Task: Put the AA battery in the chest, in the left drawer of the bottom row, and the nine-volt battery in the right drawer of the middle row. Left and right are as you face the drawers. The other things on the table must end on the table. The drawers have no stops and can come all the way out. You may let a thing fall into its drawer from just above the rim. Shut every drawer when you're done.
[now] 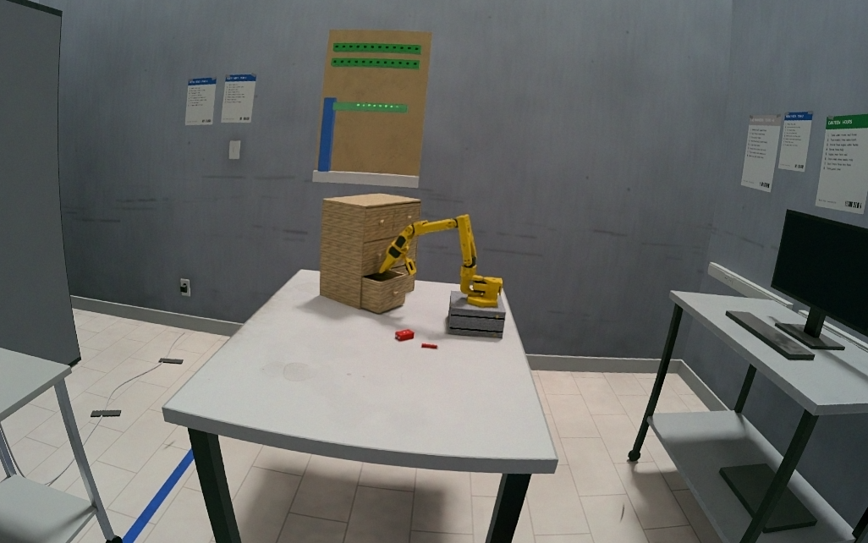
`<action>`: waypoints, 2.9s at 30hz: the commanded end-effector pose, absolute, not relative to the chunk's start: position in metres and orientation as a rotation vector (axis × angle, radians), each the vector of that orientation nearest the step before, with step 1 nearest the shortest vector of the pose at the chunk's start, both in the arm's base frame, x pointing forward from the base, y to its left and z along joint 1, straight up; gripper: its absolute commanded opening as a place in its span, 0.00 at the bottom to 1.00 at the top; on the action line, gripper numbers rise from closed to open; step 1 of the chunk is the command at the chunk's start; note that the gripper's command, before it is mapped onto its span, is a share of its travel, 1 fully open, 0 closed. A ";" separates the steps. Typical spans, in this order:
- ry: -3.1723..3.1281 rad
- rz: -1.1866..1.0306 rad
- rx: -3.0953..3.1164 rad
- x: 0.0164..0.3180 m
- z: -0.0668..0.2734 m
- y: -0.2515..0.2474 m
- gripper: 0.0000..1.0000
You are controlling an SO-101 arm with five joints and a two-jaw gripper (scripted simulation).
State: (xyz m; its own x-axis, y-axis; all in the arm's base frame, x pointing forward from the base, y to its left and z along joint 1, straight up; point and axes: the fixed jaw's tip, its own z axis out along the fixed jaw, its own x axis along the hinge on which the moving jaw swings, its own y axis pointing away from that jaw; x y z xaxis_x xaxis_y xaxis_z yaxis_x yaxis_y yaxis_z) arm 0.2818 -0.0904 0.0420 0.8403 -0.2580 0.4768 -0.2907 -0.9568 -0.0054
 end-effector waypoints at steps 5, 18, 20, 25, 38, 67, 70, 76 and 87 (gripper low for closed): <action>-0.458 0.784 2.937 0.284 0.049 -0.092 0.25; -0.460 0.784 2.937 0.272 0.054 -0.089 0.25; -0.461 0.784 2.937 0.268 0.056 -0.087 0.25; -0.463 0.784 2.937 0.256 0.058 -0.084 0.25; -0.467 0.784 2.937 0.229 0.060 -0.076 0.25; -0.465 0.786 2.944 0.162 0.059 -0.054 0.25; -0.465 0.786 2.946 0.153 0.055 -0.051 0.25; -0.465 0.787 2.947 0.143 0.047 -0.047 0.25; -0.465 0.786 2.947 0.143 0.047 -0.047 0.25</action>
